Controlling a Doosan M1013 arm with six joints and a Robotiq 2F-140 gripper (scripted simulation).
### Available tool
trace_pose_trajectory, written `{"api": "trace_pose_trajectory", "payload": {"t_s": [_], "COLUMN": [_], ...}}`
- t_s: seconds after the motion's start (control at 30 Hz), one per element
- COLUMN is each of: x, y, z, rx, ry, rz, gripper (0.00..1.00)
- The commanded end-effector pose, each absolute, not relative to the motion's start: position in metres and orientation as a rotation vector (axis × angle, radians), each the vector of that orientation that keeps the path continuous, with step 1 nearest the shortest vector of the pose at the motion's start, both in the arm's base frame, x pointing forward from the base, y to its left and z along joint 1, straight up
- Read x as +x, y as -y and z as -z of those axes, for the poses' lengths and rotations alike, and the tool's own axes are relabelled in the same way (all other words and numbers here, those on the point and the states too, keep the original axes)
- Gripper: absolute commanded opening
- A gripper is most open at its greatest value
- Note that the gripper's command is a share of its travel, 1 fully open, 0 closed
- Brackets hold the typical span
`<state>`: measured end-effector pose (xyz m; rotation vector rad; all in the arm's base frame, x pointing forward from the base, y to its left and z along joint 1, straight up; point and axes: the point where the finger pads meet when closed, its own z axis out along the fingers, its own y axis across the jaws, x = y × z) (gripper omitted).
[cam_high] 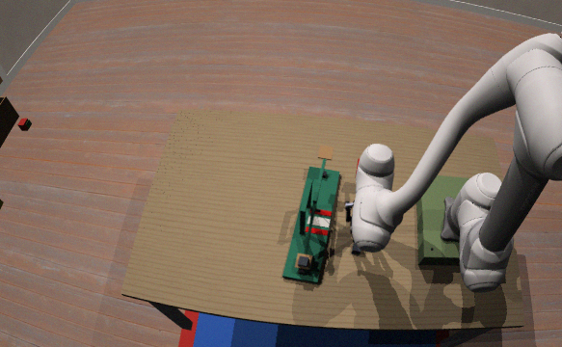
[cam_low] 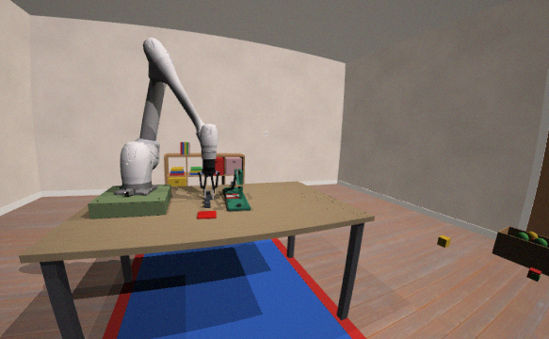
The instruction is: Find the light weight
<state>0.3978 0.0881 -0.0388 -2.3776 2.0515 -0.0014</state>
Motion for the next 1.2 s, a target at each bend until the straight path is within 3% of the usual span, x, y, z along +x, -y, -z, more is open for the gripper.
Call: {"api": "trace_pose_trajectory", "payload": {"t_s": [0.0,0.87,0.9,1.17], "x": [0.3977,0.3977,0.3977,0.3977], "y": [-0.0878,-0.0878,-0.0878,-0.0878], "z": [0.0402,0.0402,0.0402,0.0402], "rx": [-2.376,-2.376,-2.376,-2.376], "ry": [-2.048,-2.048,-2.048,-2.048], "rz": [0.002,0.002,0.002,0.002], "gripper": [0.35,0.35,0.24,0.24]}}
